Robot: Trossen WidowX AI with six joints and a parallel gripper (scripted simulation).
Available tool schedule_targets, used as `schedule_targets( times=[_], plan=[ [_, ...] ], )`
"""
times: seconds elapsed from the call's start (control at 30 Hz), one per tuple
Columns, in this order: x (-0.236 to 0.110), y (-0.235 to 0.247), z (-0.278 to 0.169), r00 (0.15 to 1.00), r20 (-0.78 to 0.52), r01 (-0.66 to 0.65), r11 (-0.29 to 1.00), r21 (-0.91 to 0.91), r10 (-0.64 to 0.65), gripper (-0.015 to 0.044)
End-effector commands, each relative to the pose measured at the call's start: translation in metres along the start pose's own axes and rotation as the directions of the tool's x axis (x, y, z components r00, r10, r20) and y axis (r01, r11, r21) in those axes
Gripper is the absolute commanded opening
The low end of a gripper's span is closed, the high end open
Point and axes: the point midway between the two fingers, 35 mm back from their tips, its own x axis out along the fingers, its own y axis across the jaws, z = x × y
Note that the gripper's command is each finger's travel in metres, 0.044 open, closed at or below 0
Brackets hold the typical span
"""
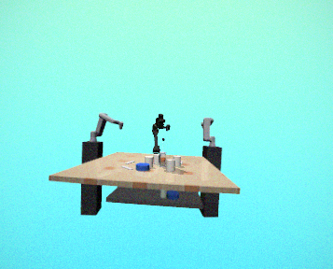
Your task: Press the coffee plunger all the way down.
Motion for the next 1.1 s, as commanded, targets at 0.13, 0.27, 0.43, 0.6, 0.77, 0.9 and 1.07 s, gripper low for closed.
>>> schedule_targets(
  times=[0.13, 0.27, 0.43, 0.6, 0.77, 0.9, 1.07],
  plan=[
    [0.027, 0.001, -0.054, 0.999, -0.033, -0.007, 0.999, -0.046, 0.005, 0.0440],
    [0.026, 0.002, -0.055, 0.999, -0.033, -0.010, 0.999, -0.047, 0.008, 0.0440],
    [0.030, 0.002, -0.055, 0.999, -0.033, -0.010, 0.999, -0.047, 0.008, 0.0440],
    [0.038, 0.002, -0.055, 0.999, -0.032, -0.010, 0.999, -0.047, 0.008, 0.0440],
    [0.046, 0.003, -0.055, 0.999, -0.032, -0.010, 0.999, -0.047, 0.009, 0.0440],
    [0.052, 0.003, -0.055, 0.999, -0.031, -0.010, 0.999, -0.048, 0.009, 0.0440],
    [0.061, 0.003, -0.056, 0.999, -0.031, -0.011, 0.999, -0.048, 0.009, 0.0440]
  ],
)
